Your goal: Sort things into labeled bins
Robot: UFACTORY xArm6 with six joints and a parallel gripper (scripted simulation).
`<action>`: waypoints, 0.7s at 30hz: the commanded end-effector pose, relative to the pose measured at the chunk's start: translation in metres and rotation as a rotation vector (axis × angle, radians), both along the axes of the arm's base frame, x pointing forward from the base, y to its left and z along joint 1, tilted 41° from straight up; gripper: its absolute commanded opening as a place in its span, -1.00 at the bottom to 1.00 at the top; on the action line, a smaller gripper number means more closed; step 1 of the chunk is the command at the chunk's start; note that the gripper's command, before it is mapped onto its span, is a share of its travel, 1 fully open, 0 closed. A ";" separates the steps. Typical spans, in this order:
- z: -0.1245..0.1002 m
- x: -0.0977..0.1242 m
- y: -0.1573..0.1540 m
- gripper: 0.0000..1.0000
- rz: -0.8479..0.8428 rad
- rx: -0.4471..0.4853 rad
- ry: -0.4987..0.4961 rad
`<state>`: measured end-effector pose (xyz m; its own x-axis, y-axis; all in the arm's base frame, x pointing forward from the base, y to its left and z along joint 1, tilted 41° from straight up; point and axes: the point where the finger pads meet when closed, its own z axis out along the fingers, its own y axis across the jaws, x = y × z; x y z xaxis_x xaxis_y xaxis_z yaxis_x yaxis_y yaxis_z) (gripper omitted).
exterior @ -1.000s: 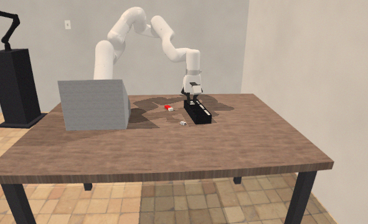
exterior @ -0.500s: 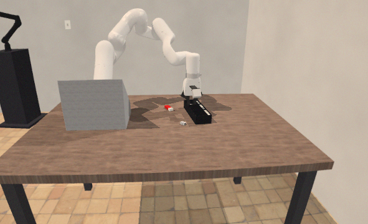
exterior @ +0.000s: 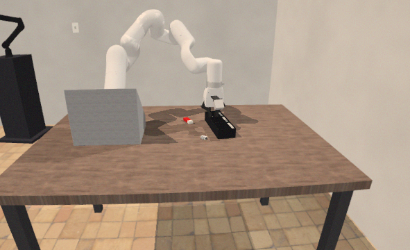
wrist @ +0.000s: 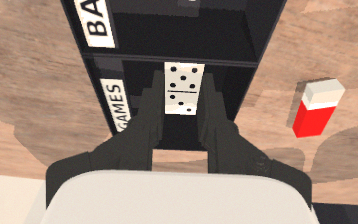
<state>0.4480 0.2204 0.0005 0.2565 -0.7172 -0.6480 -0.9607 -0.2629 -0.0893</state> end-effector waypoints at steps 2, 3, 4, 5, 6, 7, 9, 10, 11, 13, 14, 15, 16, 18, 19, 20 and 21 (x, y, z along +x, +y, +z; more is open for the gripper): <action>0.001 0.001 -0.001 -0.37 -0.002 0.000 -0.003; 0.001 0.001 -0.001 -0.37 -0.002 0.000 -0.003; 0.001 0.001 -0.001 -0.37 -0.002 0.000 -0.003; 0.001 0.001 -0.001 -0.37 -0.002 0.000 -0.003; 0.001 0.001 -0.001 -0.37 -0.002 0.000 -0.003; 0.001 0.001 -0.001 -0.37 -0.002 0.000 -0.003; 0.001 0.001 -0.001 -0.37 -0.002 0.000 -0.003; 0.001 0.001 -0.001 -0.37 -0.002 0.000 -0.003; 0.001 0.001 -0.001 -0.37 -0.002 0.000 -0.003; 0.001 0.001 -0.001 -0.37 -0.002 0.000 -0.003; 0.001 0.001 -0.001 -0.37 -0.002 0.000 -0.003; 0.001 0.001 -0.001 -0.37 -0.002 0.000 -0.003; 0.002 0.001 -0.001 -0.37 -0.002 0.000 -0.003; 0.004 0.002 -0.003 -0.37 -0.002 0.000 -0.003; 0.005 0.002 -0.004 -0.37 -0.002 0.000 -0.003; 0.006 0.002 -0.005 -0.37 -0.002 0.000 -0.003; 0.007 0.002 -0.006 -0.37 -0.002 0.000 -0.003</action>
<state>0.4480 0.2188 0.0022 0.2564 -0.7171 -0.6481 -0.9607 -0.2630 -0.0890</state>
